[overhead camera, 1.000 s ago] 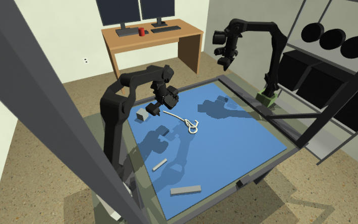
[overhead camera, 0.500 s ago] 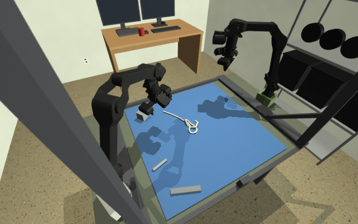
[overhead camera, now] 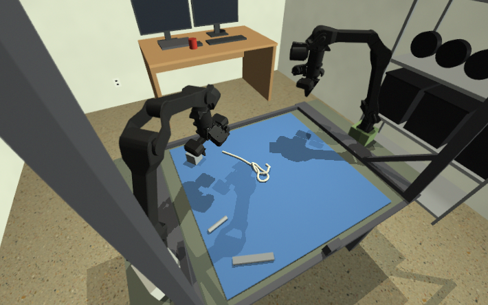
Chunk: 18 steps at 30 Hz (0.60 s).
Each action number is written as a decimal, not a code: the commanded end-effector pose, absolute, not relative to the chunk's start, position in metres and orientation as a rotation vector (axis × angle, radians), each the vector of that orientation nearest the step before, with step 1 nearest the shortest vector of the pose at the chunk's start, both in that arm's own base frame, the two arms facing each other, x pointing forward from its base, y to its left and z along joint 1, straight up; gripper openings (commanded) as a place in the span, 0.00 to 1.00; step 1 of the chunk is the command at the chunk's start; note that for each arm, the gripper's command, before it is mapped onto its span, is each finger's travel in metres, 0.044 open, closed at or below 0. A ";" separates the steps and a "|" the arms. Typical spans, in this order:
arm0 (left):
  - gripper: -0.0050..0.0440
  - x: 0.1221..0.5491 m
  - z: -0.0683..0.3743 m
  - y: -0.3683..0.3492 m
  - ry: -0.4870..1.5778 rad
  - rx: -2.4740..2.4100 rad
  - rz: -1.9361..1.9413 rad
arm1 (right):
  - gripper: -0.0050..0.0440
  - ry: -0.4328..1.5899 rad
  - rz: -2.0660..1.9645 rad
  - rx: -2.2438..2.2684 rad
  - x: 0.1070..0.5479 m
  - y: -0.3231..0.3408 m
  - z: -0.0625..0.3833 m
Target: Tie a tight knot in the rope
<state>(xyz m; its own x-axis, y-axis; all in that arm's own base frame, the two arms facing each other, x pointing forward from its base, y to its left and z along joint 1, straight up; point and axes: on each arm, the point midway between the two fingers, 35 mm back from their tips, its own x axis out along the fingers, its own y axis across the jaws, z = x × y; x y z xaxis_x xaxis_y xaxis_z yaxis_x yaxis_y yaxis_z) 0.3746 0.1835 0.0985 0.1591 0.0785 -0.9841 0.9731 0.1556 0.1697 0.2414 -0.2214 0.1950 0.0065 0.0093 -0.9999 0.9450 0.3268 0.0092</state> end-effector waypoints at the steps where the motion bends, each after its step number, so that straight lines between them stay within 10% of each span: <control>1: 0.76 0.374 0.107 0.184 1.200 1.194 -0.895 | 0.28 1.325 -0.951 0.960 0.240 -0.221 0.203; 11: 0.36 0.372 0.105 0.186 1.235 0.823 -0.611 | 0.28 1.325 -0.951 0.960 0.240 -0.221 0.203; 18: 0.36 0.370 0.103 0.188 1.225 0.426 -0.351 | 0.28 1.325 -0.951 0.960 0.240 -0.221 0.203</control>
